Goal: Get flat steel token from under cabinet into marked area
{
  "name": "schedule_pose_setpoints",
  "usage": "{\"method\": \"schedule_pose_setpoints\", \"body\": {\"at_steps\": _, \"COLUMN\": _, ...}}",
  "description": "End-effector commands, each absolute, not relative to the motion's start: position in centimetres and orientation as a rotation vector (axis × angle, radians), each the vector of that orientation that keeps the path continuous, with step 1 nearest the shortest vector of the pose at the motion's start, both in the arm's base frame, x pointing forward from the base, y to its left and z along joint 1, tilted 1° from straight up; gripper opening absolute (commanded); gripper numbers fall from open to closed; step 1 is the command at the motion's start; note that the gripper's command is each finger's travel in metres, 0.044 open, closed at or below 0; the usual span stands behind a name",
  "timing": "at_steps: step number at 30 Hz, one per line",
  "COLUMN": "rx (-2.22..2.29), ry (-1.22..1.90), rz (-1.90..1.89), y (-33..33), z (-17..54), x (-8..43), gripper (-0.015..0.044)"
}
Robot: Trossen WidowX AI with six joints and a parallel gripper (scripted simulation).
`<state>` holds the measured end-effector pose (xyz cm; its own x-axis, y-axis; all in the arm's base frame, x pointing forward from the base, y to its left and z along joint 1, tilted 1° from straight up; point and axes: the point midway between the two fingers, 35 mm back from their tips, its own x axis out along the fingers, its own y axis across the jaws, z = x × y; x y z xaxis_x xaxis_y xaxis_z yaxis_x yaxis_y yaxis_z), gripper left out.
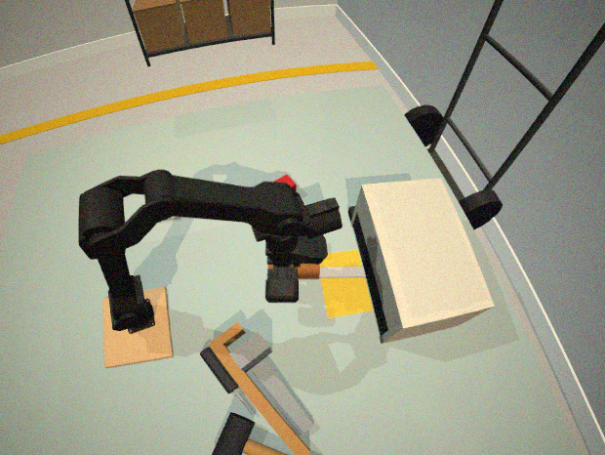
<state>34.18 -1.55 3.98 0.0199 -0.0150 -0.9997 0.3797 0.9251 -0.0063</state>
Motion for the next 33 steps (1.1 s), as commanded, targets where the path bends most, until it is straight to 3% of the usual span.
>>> {"method": "schedule_pose_setpoints", "body": {"at_steps": 1, "rx": 0.298, "ry": 1.526, "rz": -0.319, "y": -1.4, "z": 3.9, "x": 33.7, "gripper": 0.0}}
{"method": "schedule_pose_setpoints", "body": {"at_steps": 33, "rx": 0.298, "ry": 1.529, "rz": -0.319, "y": 0.1, "z": 3.8, "x": 30.3, "gripper": 0.0}}
